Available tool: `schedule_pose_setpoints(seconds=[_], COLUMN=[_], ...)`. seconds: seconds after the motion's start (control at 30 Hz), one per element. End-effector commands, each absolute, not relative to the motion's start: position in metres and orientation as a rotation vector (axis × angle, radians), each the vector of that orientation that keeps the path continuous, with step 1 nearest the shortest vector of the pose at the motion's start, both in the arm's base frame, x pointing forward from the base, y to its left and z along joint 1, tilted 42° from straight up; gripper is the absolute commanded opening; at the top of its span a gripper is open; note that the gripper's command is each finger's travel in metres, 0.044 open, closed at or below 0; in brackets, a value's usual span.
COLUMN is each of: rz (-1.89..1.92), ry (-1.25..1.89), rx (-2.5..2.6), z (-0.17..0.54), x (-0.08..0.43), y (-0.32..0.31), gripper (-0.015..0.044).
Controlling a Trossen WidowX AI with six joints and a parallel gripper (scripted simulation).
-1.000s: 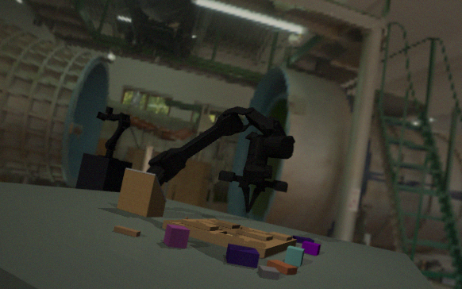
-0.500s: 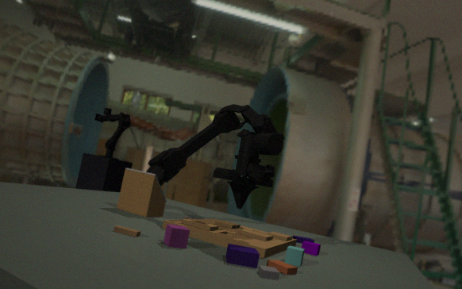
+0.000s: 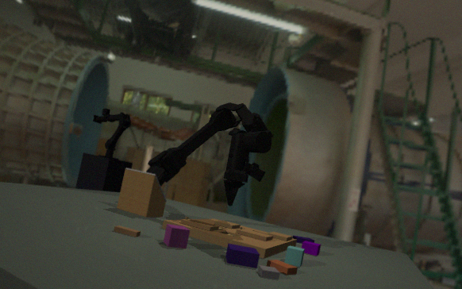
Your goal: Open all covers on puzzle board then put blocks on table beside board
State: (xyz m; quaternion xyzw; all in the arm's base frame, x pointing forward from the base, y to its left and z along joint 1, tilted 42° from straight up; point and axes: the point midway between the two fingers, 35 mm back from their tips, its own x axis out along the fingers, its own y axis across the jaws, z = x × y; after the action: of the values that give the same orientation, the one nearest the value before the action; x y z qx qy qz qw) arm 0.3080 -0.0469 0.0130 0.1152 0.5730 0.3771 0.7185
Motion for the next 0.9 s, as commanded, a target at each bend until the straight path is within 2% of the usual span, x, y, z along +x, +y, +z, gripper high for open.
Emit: schedule_pose_setpoints(seconds=[0.0, 0.7, 0.87], rz=[1.277, 1.691, 1.697], ry=[0.864, 0.003, -0.023], rx=[-0.403, -1.315, -1.338], z=[0.011, 0.01, 0.01], x=[0.272, 0.229, 0.229], y=[-0.042, -0.03, -0.03], gripper=[0.0, 0.0, 0.0])
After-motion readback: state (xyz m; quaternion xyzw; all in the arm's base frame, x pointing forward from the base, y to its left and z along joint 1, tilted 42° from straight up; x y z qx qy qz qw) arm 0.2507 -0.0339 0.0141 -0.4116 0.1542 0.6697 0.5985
